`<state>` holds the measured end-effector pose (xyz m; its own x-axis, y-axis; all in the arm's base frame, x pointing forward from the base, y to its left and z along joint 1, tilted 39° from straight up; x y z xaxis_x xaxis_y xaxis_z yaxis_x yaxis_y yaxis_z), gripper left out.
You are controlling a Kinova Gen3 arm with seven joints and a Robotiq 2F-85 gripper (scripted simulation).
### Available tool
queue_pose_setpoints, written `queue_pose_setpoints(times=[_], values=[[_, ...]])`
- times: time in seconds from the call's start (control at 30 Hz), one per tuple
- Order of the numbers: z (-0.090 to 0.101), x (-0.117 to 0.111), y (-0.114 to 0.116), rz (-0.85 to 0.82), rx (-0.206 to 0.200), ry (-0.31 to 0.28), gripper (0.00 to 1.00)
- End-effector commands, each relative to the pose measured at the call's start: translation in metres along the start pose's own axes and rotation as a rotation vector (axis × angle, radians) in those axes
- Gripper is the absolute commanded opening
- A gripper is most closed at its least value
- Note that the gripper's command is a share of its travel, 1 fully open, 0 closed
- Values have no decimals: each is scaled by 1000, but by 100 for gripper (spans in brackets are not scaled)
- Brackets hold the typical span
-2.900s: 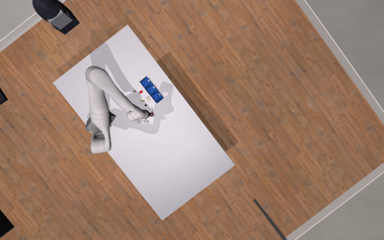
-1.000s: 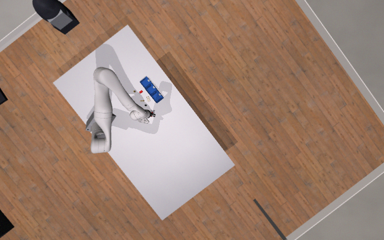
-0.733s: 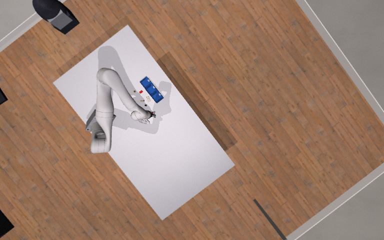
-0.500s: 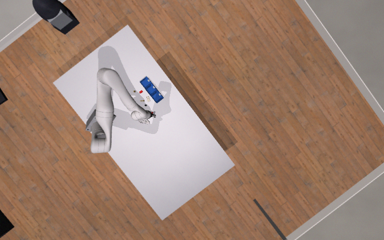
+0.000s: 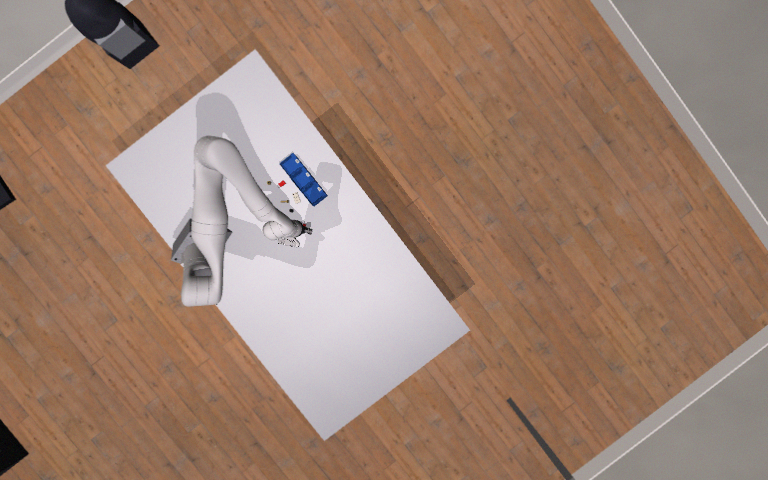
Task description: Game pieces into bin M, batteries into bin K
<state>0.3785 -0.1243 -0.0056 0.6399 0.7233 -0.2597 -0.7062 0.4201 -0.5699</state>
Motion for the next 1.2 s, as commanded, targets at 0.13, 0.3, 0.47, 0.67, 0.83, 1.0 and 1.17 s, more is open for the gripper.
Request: queue_pose_setpoints(times=[0.13, 0.3, 0.47, 0.67, 0.83, 1.0, 1.17], values=[[-9, 2, 0, 4, 1, -6, 29], [-7, 1, 0, 2, 0, -1, 29], [-7, 1, 0, 2, 0, -1, 29], [-7, 1, 0, 2, 0, -1, 9], [-7, 1, 0, 2, 0, -1, 9], [-7, 1, 0, 2, 0, -1, 9], [-7, 1, 0, 2, 0, -1, 9]])
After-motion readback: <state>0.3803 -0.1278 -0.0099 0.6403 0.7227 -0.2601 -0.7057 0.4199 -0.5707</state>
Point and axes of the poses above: the point where the finger pads meet when closed, its own z axis back along the fingers, its own y axis across the jaws, x = y × z, the point moved 5 cm from there along z, back along the fingers, and after that the axes turned 3 degrees about z, right-handed, at the moved point
